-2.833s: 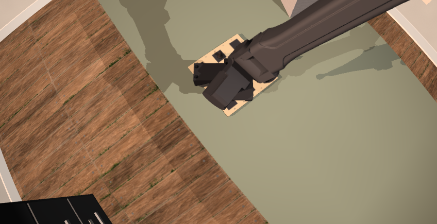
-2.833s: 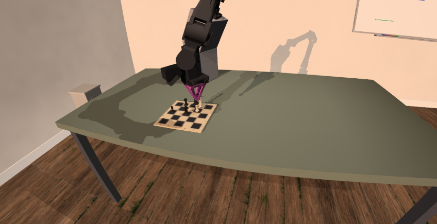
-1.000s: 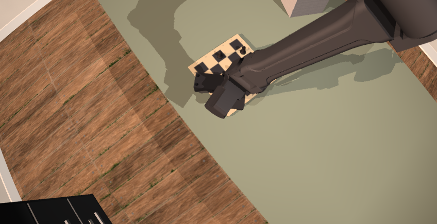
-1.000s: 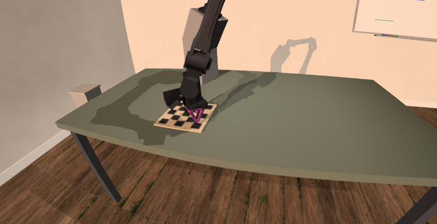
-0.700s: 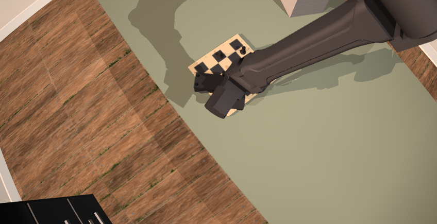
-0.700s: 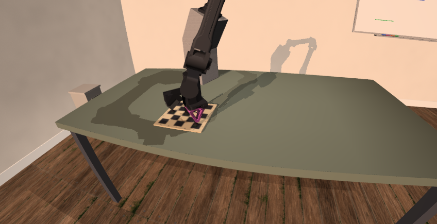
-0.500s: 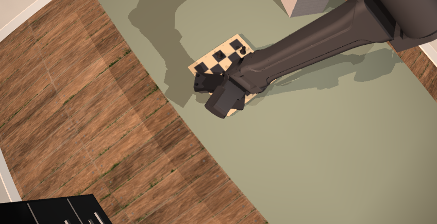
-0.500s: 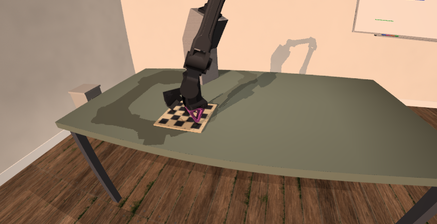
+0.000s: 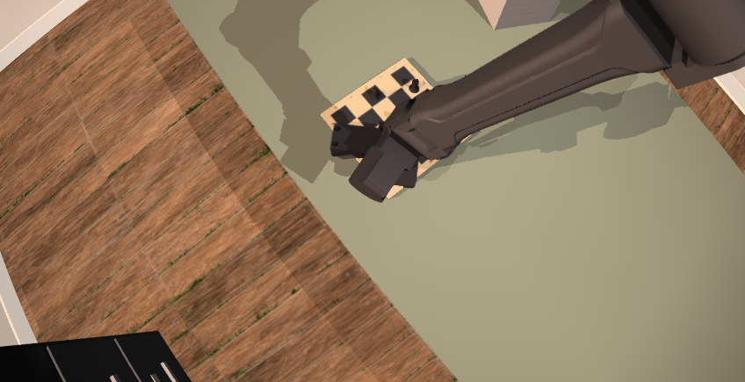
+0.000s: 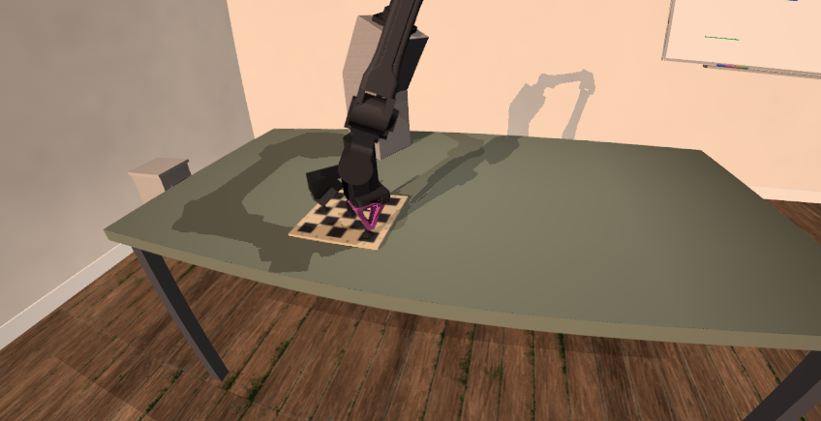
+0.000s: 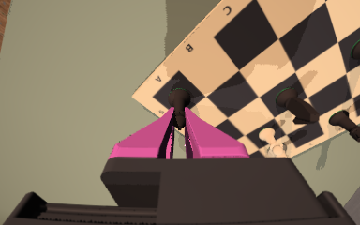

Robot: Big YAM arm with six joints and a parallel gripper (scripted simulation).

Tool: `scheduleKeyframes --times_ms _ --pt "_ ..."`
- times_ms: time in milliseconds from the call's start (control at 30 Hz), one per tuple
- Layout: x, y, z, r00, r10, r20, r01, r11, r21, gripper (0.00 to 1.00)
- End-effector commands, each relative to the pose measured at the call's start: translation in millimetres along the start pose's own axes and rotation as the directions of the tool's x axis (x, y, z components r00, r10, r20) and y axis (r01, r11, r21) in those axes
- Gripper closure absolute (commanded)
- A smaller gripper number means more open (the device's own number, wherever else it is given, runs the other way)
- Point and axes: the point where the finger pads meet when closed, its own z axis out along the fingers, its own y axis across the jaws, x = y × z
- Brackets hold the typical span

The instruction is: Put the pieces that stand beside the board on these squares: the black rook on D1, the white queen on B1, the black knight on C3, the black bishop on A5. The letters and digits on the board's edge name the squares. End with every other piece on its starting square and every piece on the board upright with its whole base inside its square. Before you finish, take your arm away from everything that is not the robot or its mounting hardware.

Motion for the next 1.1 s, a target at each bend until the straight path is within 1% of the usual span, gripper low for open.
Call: scheduleKeyframes --times_ms 0,367,1067 --pt "-3.7 7.1 -4.2 1.0 0.004 0.012 -0.003 1.0 -0.014 1.0" --pt "1.1 11.4 -4.9 1.0 -0.012 0.011 0.012 1.0 -0.017 1.0" --pt "-0.8 11.5 -6.4 1.0 -0.01 0.014 0.011 1.0 -0.02 1.0"
